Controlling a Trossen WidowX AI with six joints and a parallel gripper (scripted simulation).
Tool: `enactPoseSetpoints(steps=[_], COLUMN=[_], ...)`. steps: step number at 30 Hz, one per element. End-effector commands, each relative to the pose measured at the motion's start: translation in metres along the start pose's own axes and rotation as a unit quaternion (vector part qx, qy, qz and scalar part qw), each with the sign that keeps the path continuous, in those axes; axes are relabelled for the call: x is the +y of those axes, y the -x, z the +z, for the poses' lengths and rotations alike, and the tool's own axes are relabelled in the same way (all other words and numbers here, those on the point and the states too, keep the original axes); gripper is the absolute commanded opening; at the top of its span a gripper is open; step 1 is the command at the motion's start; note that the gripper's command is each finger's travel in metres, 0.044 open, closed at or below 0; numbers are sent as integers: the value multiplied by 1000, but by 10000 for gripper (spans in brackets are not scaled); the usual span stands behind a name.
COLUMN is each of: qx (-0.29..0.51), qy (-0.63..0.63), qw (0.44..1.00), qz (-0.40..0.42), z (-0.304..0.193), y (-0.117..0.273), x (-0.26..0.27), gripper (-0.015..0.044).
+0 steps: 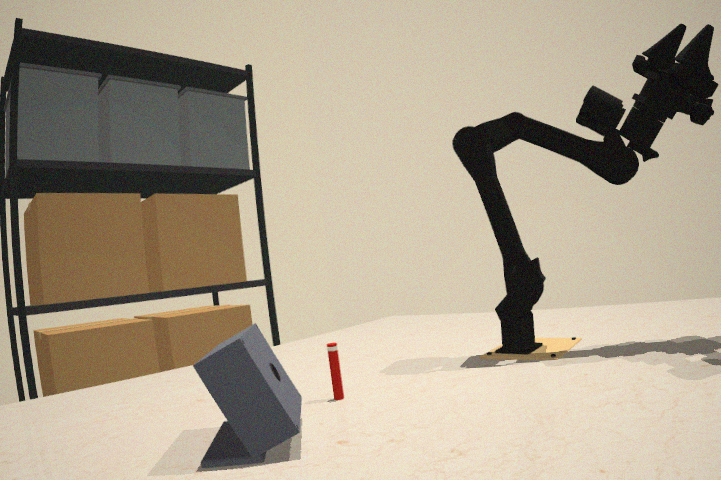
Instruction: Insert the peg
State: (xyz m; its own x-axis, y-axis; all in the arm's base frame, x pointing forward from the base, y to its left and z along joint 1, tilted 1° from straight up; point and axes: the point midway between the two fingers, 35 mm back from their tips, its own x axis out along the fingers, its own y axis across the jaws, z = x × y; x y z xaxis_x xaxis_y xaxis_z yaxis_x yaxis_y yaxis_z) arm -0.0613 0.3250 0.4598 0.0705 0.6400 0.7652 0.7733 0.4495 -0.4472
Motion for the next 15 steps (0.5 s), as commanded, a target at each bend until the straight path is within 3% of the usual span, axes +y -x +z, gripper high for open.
enactPoseSetpoints(steps=[1,15], qx=[0,-21], qy=[0,2], qw=[1000,998], qz=[0,52], z=[0,-2], y=[0,-13], x=[0,50], gripper=[426,440])
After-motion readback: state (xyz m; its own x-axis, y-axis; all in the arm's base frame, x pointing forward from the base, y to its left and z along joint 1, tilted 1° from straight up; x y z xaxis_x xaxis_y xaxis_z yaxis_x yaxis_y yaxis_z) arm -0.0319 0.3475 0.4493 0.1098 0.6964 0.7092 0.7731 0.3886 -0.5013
